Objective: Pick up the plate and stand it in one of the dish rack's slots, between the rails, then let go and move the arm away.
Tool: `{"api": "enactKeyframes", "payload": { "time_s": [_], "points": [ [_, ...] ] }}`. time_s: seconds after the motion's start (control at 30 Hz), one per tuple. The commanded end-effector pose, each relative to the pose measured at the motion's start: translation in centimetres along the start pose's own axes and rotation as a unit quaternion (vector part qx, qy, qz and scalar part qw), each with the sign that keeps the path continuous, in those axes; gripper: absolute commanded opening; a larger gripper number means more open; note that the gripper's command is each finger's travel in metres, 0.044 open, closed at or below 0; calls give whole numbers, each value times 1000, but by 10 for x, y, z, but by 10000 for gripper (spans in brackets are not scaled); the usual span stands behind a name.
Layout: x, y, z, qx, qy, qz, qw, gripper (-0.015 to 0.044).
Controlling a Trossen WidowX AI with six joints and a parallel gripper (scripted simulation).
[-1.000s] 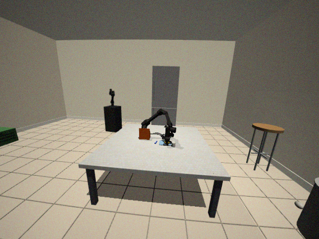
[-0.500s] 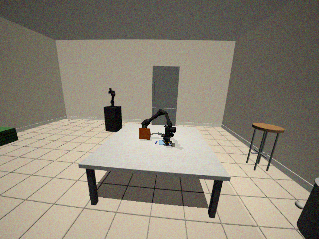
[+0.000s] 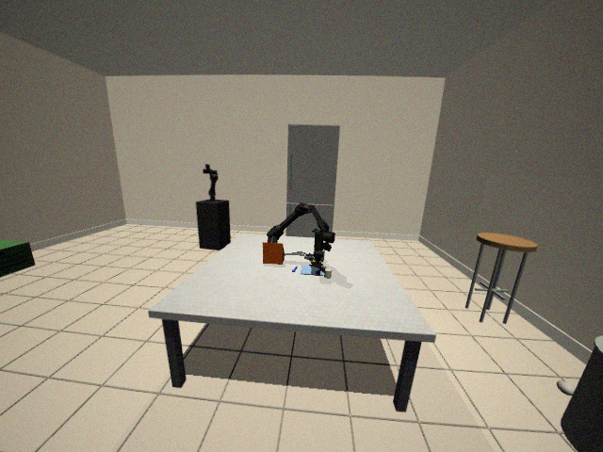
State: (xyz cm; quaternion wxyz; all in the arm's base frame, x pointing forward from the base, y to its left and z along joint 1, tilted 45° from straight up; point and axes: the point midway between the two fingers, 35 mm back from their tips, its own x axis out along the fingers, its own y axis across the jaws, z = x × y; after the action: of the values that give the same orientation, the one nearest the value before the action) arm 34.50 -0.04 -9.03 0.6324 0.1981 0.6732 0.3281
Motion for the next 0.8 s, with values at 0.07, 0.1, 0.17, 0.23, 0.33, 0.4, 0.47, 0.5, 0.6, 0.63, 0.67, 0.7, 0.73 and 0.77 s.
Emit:
{"api": "enactKeyframes", "payload": {
  "time_s": [0.07,0.1,0.17,0.23,0.33,0.4,0.47,0.5,0.6,0.63,0.67,0.7,0.73,0.77],
  "points": [
    [-39,-2,2,-2,0,-3,1000,0],
    [-44,-2,2,-2,0,-3,1000,0],
    [-53,-3,3,-2,0,-3,1000,0],
    [-62,-3,3,-2,1,-3,1000,0],
    [-75,-3,3,-2,1,-2,1000,0],
    [-84,-3,3,-2,1,-2,1000,0],
    [-92,-3,3,-2,1,-1,1000,0],
    [-95,-3,3,-3,1,-1,1000,0],
    [-107,-3,3,-3,1,0,1000,0],
    [-110,-3,3,-3,1,0,1000,0],
    [-111,-3,3,-3,1,0,1000,0],
    [-112,-3,3,-3,1,0,1000,0],
    [-112,-3,3,-3,1,0,1000,0],
    [-112,-2,3,0,1,0,1000,0]
  ]
}}
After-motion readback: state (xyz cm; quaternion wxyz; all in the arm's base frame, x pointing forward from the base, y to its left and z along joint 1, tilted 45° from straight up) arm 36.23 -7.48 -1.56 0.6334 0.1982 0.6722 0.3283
